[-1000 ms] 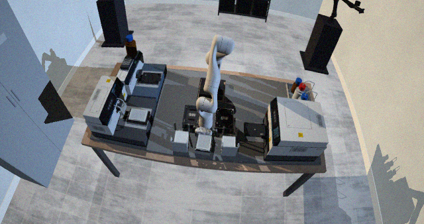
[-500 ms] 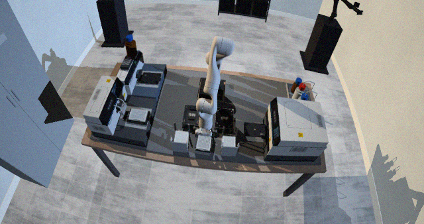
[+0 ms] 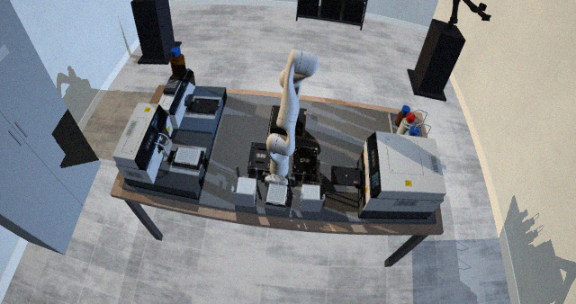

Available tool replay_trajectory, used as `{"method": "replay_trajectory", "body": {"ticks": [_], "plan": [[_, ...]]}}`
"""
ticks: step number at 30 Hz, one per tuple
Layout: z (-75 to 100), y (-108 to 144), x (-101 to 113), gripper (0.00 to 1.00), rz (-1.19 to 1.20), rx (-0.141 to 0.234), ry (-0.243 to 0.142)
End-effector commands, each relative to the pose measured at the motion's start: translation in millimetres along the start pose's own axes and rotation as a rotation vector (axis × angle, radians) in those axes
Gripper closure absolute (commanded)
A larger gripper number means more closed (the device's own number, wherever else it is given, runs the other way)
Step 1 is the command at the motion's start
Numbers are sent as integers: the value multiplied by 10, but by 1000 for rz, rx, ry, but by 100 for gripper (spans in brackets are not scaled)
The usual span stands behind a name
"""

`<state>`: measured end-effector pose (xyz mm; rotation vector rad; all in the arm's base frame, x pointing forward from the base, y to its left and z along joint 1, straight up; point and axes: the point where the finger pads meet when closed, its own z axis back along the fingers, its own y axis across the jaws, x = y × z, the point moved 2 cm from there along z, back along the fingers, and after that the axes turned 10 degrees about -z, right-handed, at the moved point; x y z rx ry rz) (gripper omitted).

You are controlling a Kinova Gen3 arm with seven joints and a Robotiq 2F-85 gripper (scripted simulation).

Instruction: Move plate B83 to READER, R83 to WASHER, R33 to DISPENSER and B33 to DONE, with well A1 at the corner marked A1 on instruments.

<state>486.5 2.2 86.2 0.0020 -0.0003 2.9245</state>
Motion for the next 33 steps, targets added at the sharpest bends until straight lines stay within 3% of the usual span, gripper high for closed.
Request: {"method": "replay_trajectory", "body": {"ticks": [1,12,33], "plan": [[-31,-1,-5,0,0,-1,2],[-145,-1,-5,0,0,-1,2],[-166,-1,-5,0,0,-1,2]]}}
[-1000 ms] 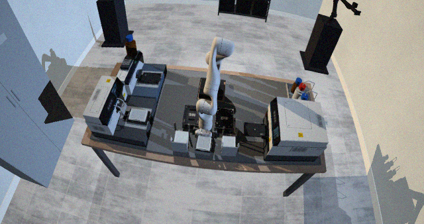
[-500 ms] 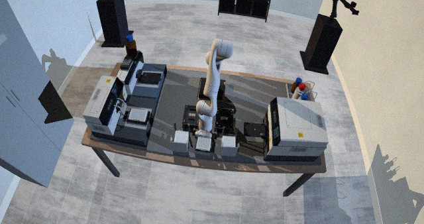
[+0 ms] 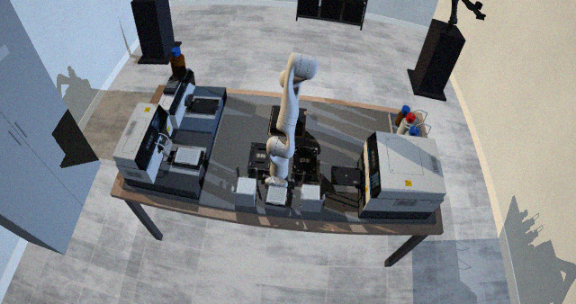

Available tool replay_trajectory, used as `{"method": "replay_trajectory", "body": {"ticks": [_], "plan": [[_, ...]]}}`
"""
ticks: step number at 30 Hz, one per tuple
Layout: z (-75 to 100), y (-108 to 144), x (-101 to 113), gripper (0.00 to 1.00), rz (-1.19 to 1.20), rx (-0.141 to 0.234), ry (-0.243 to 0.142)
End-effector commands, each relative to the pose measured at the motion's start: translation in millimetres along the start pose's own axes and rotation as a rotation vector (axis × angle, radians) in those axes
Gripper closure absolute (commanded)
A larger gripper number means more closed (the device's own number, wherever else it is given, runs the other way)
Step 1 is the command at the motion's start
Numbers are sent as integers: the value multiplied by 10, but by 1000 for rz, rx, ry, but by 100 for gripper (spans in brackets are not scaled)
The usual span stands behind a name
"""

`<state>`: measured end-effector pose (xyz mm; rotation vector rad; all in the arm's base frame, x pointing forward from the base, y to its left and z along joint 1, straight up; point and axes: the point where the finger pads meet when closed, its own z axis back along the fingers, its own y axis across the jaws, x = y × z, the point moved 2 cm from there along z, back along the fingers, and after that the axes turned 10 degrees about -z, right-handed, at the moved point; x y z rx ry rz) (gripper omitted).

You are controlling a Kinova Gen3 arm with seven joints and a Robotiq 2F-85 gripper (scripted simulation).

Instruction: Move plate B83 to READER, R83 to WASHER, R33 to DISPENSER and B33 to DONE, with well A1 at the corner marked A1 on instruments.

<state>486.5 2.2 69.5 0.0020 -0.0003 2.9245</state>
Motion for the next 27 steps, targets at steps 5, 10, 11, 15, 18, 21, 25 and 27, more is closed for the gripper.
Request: {"method": "replay_trajectory", "body": {"ticks": [5,10,11,15,18,21,25,27], "plan": [[-8,-1,-5,0,0,-1,2],[-25,-1,-5,0,0,-1,2],[-28,-1,-5,0,0,-1,2],[-42,-1,-5,0,0,-1,2],[-52,-1,-5,0,0,-1,2],[-58,-1,-5,0,0,-1,2],[-68,-1,-5,0,0,-1,2],[-75,-1,-5,0,0,-1,2]]}}
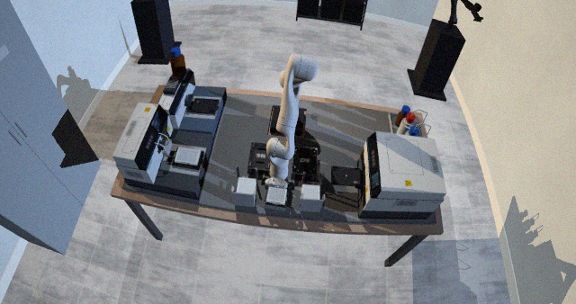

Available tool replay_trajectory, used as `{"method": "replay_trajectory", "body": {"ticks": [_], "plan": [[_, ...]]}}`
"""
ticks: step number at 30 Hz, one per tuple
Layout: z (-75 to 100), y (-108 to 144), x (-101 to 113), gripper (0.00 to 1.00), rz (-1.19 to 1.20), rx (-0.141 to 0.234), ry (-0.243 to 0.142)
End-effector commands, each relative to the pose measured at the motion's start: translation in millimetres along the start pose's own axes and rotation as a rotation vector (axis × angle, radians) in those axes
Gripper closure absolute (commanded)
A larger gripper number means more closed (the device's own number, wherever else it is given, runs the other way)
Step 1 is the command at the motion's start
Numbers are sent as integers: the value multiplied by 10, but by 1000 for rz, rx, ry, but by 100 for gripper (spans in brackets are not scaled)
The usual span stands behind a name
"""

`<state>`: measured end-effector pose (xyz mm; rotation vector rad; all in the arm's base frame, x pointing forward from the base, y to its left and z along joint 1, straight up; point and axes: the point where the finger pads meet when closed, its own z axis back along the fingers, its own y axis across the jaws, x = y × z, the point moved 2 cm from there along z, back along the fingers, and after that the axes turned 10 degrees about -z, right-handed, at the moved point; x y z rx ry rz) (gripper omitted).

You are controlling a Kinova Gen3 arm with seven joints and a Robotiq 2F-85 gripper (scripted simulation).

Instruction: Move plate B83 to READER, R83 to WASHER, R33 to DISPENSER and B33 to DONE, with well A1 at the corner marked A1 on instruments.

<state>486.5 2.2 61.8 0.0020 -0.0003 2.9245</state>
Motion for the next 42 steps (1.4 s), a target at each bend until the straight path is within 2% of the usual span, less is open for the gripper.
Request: {"method": "replay_trajectory", "body": {"ticks": [1,23,24,42], "plan": [[-2,-1,-5,0,0,-1,2],[-21,-1,-5,0,0,-1,2],[-21,-1,-5,6,0,-1,2],[-20,-2,-5,6,0,-1,2]]}}
